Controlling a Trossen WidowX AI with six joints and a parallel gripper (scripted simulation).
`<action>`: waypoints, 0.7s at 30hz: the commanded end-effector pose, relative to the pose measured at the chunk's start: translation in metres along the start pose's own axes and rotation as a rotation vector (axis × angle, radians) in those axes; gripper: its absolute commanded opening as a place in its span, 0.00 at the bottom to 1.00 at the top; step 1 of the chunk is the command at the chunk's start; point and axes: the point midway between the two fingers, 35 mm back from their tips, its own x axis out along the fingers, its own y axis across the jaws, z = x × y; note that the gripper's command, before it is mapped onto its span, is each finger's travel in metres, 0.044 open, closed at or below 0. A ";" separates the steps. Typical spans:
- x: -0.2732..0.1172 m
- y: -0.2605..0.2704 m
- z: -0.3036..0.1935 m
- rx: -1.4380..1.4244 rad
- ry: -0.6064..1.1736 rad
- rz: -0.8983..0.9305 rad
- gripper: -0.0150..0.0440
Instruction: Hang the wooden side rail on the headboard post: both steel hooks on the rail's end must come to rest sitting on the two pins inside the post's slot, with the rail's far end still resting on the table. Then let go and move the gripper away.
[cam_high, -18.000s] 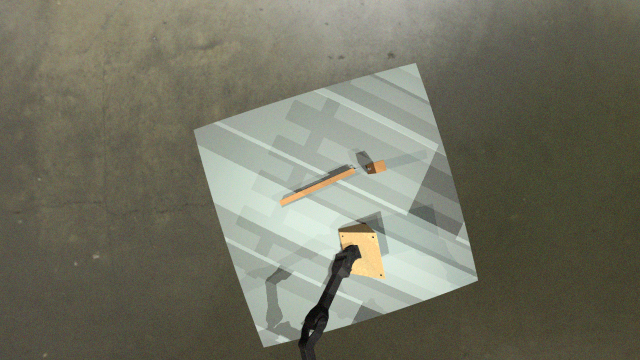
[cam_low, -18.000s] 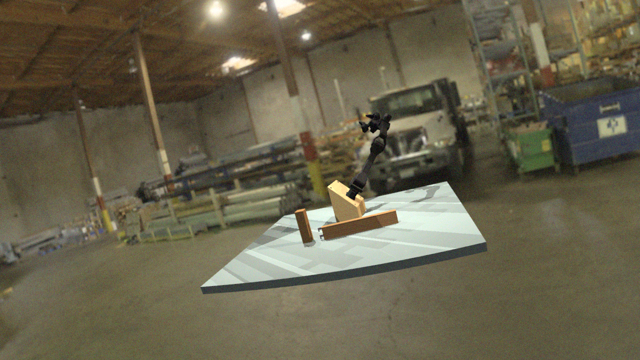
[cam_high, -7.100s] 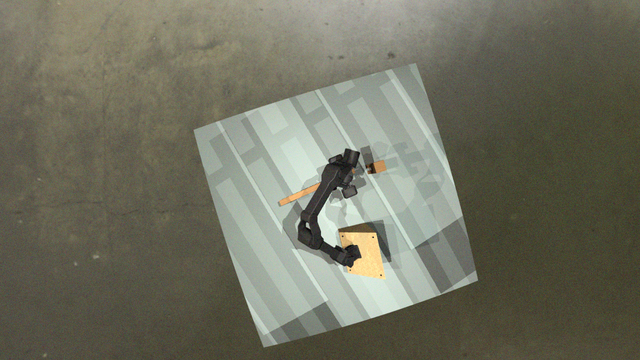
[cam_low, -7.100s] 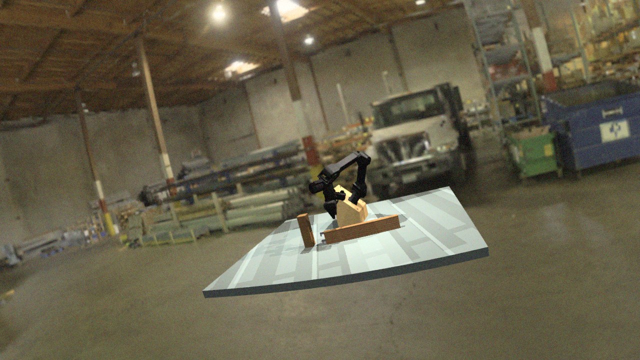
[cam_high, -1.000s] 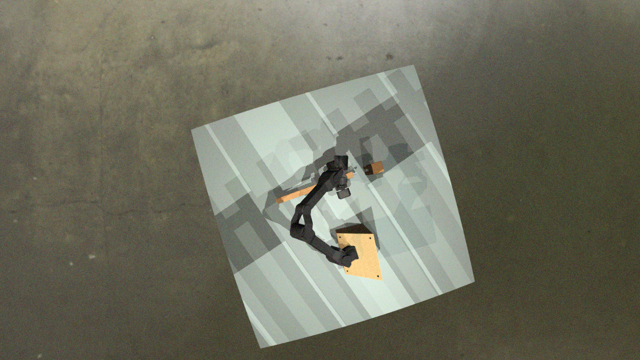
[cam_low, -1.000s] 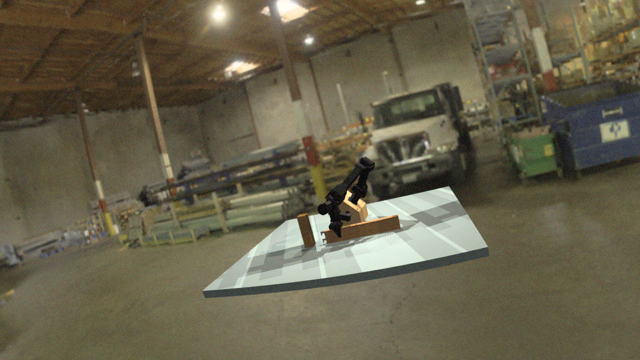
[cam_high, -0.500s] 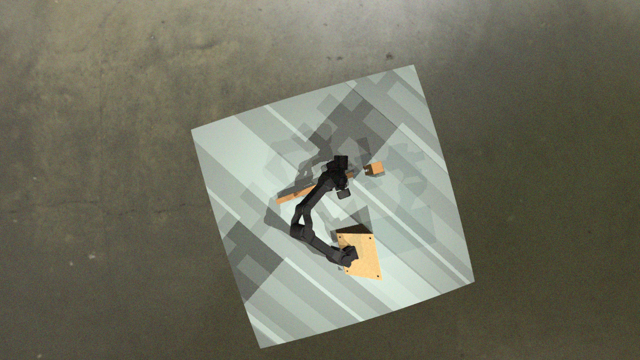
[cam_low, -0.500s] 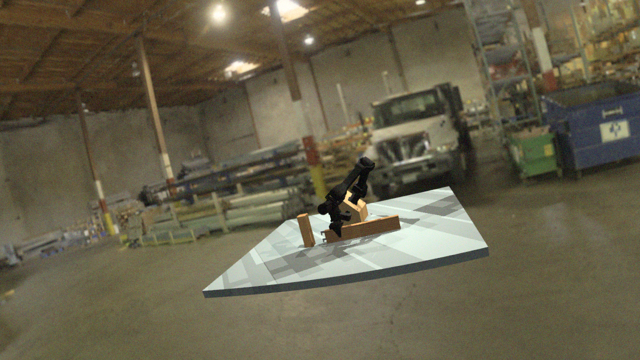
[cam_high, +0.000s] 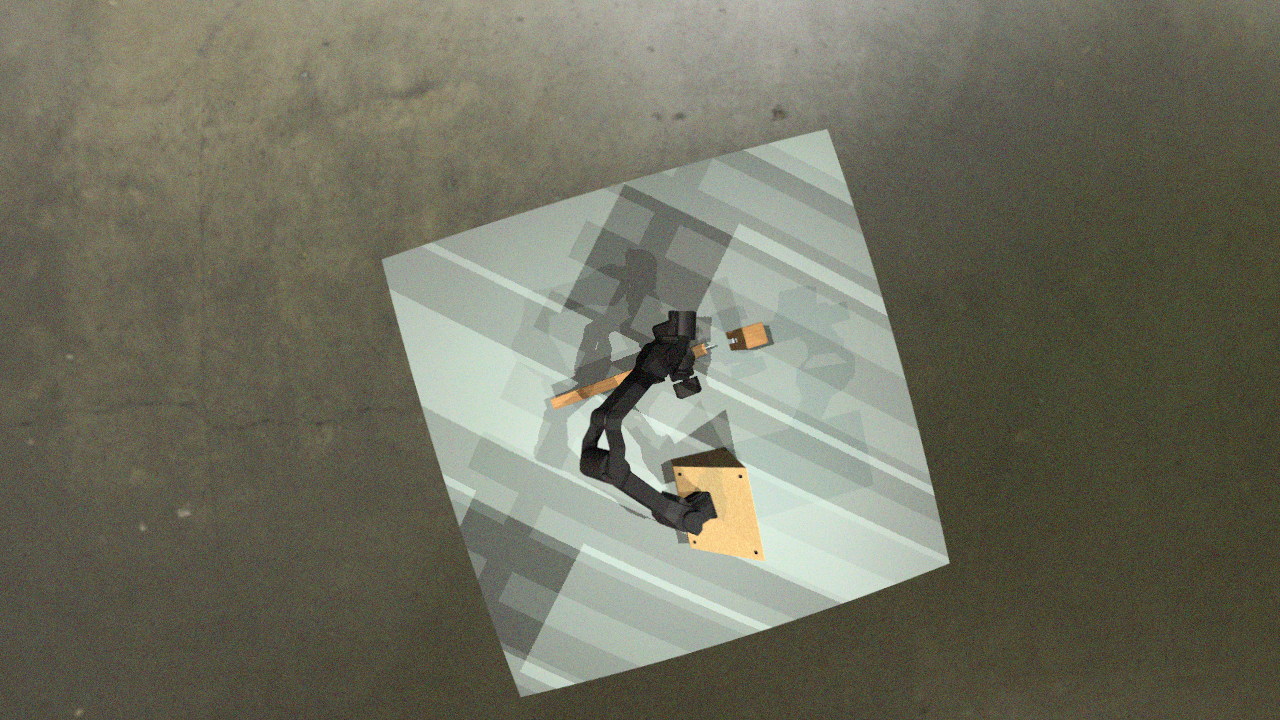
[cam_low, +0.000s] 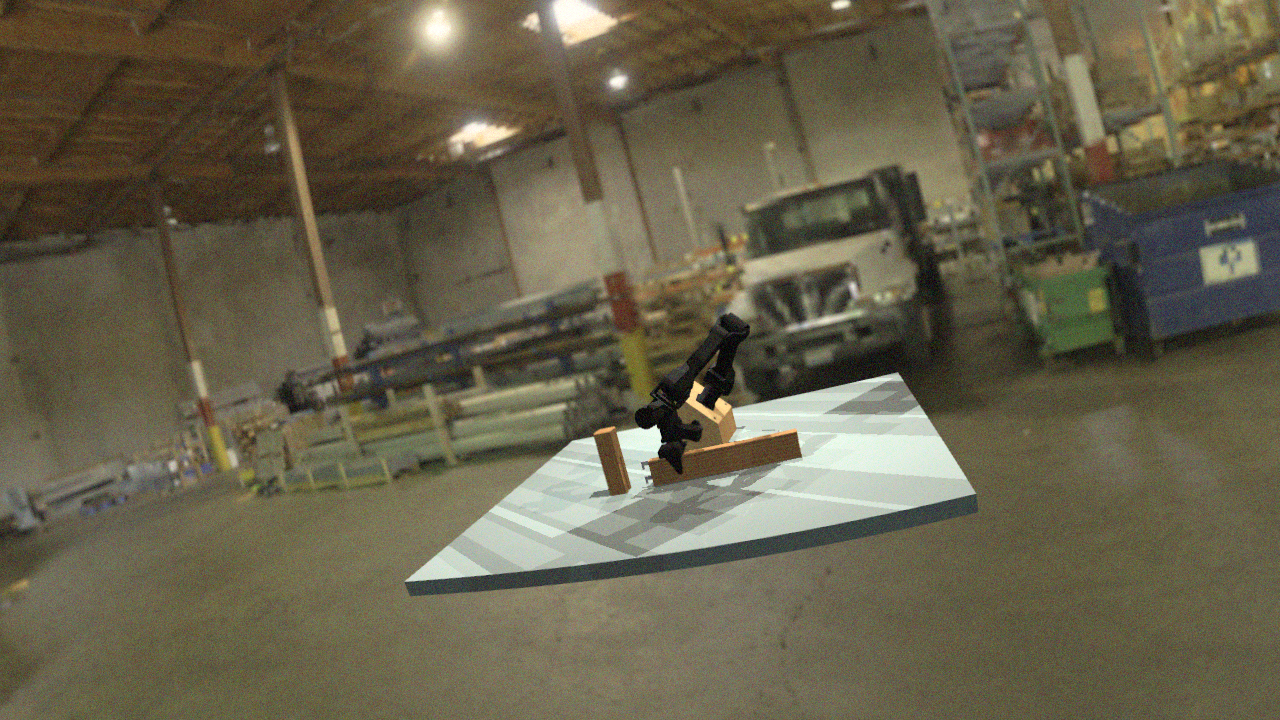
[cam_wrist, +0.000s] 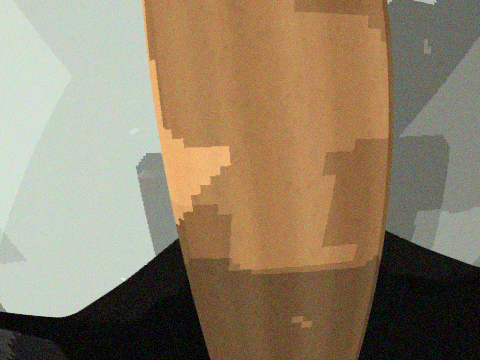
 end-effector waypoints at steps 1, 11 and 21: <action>-0.005 -0.001 -0.001 -0.006 0.003 -0.009 0.25; -0.006 -0.001 -0.001 -0.006 0.003 -0.009 0.25; -0.008 -0.001 -0.001 -0.006 0.003 -0.009 0.25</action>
